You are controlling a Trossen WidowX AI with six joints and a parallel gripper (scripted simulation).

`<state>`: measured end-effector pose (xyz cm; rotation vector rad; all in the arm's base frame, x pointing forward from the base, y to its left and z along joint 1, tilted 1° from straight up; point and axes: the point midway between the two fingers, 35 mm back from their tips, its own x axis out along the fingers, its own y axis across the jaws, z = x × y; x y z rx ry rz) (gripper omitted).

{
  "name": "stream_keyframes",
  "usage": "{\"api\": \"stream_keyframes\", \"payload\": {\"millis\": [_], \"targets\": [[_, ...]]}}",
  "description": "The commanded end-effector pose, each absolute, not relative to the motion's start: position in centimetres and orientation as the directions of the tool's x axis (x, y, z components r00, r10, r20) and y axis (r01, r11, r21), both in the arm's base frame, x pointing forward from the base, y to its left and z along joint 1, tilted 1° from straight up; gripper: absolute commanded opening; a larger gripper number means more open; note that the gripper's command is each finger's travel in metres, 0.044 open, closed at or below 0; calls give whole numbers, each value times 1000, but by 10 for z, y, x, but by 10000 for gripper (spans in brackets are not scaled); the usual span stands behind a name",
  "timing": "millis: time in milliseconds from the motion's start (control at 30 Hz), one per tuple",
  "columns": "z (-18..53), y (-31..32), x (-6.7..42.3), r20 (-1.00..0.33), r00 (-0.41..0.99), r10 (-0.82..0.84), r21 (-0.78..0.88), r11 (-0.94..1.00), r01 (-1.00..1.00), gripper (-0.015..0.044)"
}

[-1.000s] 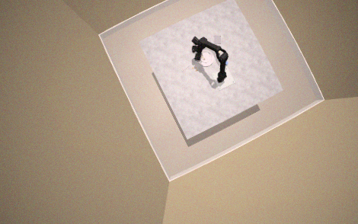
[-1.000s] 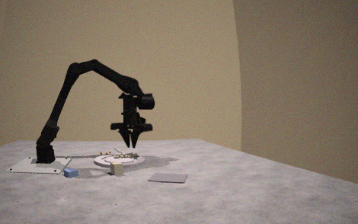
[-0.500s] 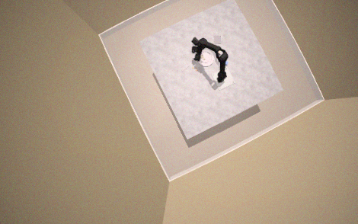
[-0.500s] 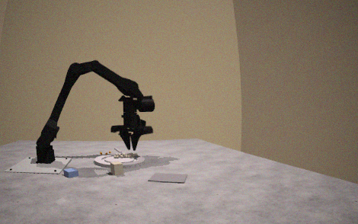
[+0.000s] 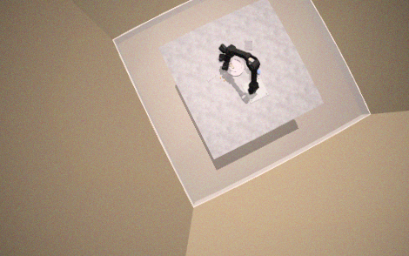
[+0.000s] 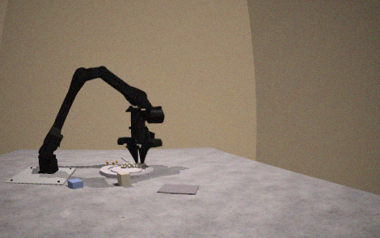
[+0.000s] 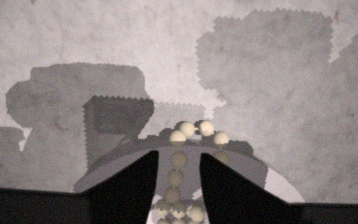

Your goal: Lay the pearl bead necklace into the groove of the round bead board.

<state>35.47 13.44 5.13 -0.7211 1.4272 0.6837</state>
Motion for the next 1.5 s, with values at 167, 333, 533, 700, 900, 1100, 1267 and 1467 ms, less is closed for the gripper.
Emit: {"api": "stream_keyframes", "payload": {"millis": [167,333,533,700,900,1100,1267,1467], "targets": [[52,134,355,-999,34,-10,-32,619,-785,0],[52,134,355,-999,34,-10,-32,619,-785,0],[52,134,355,-999,34,-10,-32,619,-785,0],[52,134,355,-999,34,-10,-32,619,-785,0],[52,134,355,-999,34,-10,-32,619,-785,0],[52,134,355,-999,34,-10,-32,619,-785,0],[56,135,355,-999,33,-10,-32,618,-785,0],[74,135,354,-999,30,-9,-30,617,-787,0]]}}
